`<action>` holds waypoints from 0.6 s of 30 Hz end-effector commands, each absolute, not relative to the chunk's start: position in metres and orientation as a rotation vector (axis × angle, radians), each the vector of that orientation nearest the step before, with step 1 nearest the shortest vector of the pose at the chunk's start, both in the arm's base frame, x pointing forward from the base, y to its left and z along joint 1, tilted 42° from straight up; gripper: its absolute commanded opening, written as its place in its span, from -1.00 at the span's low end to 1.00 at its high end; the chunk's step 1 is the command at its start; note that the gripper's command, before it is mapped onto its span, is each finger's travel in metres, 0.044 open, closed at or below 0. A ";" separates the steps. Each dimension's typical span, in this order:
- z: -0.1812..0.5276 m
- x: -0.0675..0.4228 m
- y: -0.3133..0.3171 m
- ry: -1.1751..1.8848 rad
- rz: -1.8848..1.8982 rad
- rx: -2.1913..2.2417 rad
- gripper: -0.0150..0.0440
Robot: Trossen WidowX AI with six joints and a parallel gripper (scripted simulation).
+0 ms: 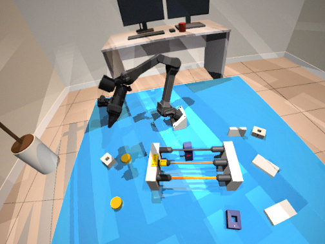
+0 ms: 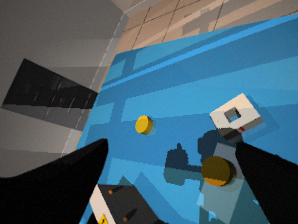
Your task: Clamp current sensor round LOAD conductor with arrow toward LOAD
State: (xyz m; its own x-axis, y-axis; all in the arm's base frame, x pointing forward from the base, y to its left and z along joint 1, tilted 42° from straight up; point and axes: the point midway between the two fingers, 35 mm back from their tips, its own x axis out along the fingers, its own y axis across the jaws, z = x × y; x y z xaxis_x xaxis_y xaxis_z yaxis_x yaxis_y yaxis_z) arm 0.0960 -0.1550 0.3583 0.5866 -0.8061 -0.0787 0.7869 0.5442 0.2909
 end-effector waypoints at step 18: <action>0.332 0.284 -0.070 -0.010 -0.198 0.058 1.00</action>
